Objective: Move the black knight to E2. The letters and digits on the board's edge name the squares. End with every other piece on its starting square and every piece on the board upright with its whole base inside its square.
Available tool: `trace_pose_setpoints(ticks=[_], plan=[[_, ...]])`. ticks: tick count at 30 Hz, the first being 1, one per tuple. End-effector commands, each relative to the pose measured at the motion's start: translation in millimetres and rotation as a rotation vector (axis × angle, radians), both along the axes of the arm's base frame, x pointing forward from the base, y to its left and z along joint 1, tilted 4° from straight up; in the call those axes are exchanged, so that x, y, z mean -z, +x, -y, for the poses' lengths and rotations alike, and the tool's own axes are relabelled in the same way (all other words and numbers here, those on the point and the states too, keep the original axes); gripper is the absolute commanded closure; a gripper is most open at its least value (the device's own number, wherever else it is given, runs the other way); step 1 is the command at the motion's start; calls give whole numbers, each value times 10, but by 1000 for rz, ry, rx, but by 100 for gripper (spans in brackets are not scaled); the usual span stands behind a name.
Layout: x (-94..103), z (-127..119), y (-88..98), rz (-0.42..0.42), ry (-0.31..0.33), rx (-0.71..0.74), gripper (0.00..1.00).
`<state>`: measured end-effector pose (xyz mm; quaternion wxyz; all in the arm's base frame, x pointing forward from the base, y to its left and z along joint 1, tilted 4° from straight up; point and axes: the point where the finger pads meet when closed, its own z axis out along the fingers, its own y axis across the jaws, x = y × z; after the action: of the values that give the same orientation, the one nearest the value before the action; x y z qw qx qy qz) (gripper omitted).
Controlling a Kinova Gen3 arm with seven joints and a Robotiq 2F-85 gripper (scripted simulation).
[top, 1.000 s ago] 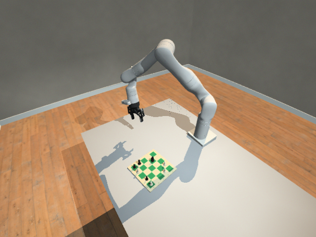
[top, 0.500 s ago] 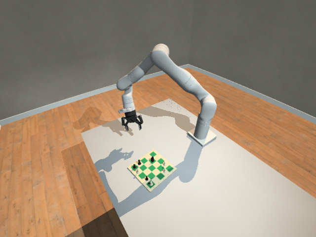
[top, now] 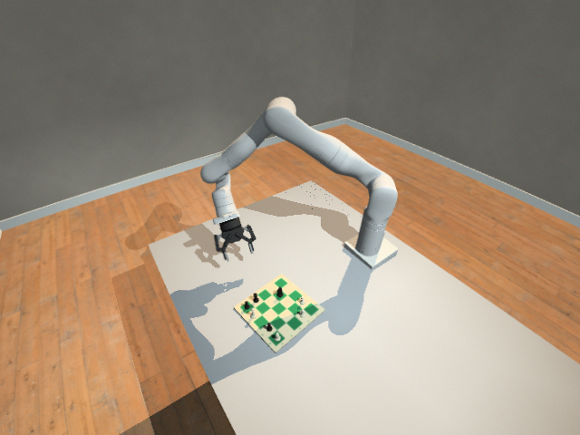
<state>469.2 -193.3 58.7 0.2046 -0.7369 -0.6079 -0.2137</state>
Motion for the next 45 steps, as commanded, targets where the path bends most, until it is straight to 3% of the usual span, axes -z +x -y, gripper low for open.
trace_pose_setpoints(ticks=[1,6,20,45], plan=[[135,-86,91,24,25,-66,0],[210,-224,239,89,55,-196,0],[314,-416,442,178,97,-375,0],[333,-449,476,194,104,-406,0]])
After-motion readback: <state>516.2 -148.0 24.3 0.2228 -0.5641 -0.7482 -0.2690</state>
